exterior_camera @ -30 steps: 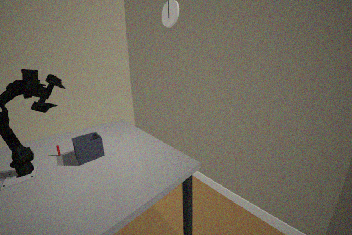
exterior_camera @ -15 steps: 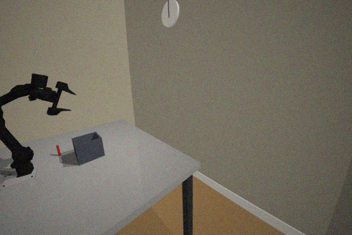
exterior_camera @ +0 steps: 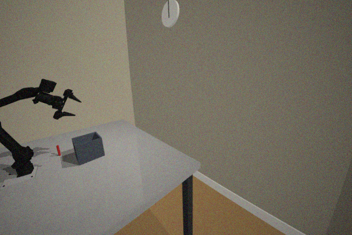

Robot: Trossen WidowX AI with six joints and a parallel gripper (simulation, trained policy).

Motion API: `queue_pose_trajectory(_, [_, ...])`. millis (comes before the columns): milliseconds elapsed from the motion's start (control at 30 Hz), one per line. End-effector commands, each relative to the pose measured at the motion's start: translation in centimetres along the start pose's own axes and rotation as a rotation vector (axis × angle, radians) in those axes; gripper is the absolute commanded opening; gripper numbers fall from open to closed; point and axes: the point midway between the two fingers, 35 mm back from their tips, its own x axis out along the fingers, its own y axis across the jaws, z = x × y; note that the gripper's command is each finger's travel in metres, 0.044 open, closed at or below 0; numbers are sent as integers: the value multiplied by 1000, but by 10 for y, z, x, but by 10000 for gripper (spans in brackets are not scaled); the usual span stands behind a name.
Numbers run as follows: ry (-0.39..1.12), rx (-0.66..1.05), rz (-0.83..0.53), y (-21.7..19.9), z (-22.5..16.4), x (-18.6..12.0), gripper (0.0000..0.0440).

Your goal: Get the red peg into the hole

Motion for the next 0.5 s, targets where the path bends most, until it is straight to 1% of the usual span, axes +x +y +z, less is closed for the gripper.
queue_pose_trajectory(0, [71, 29, -53, -15, -19, 4, 440])
queue_pose_trajectory(467, [310, 60, -307, -79, -89, 8, 440])
